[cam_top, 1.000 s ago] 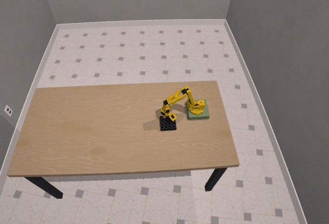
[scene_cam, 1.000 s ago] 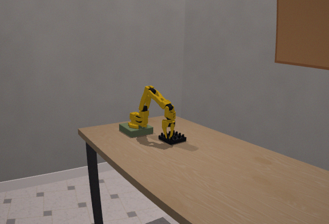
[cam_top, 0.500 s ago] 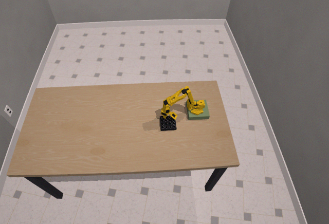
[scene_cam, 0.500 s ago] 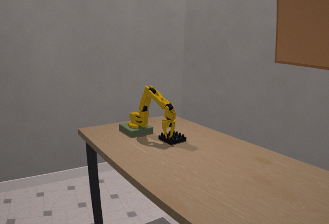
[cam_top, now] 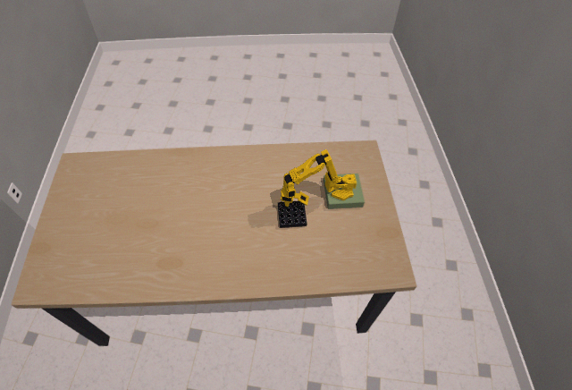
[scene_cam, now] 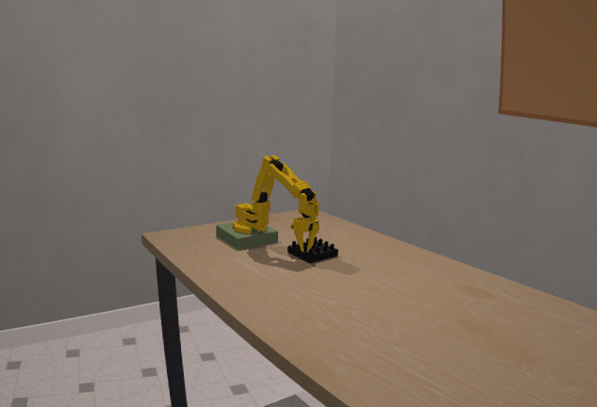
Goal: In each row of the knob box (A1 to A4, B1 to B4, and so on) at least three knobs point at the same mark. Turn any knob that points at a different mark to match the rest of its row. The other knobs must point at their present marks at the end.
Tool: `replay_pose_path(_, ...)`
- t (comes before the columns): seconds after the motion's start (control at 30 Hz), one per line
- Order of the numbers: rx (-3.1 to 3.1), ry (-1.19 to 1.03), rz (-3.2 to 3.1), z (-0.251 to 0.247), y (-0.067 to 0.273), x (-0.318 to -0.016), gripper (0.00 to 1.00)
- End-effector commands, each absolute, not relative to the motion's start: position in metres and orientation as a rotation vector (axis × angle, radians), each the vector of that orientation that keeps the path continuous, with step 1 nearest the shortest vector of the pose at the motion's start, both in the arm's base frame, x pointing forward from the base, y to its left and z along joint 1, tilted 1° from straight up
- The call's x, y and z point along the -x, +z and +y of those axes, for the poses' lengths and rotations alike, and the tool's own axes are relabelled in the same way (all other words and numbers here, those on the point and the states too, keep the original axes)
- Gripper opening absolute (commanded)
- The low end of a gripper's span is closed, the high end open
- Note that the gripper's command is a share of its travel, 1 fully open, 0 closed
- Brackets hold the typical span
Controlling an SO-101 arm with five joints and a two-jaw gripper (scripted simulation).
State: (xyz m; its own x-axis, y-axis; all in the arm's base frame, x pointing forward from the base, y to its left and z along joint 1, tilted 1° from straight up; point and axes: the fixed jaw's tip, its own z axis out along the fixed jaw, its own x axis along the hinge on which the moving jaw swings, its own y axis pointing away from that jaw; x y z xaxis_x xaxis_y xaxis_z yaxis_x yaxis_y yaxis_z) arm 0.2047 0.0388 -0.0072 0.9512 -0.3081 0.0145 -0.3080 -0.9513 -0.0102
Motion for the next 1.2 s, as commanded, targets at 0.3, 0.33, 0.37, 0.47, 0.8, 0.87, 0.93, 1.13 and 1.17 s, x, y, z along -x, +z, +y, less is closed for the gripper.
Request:
replay_pose_path(0.3,3.134,-0.019,0.161,0.0382,-0.0074,-0.2048,0.01)
replay_pose_path(0.33,3.135,-0.019,0.133,0.0382,-0.0074,-0.2049,0.01)
replay_pose_path(0.37,3.137,-0.02,0.106,0.0382,-0.0074,-0.205,0.01)
replay_pose_path(0.47,3.138,-0.02,0.051,0.0382,-0.0074,-0.2052,0.01)
replay_pose_path(0.8,3.133,-0.02,-0.195,0.0382,-0.0074,-0.2061,0.01)
replay_pose_path(0.87,3.13,-0.02,-0.25,0.0382,-0.0074,-0.2063,0.01)
replay_pose_path(0.93,3.125,-0.02,-0.305,0.0383,-0.0074,-0.2065,0.01)
replay_pose_path(1.13,3.113,-0.02,-0.414,0.0384,-0.0074,-0.2069,0.01)
replay_pose_path(1.17,3.109,-0.02,-0.441,0.0384,-0.0074,-0.207,0.01)
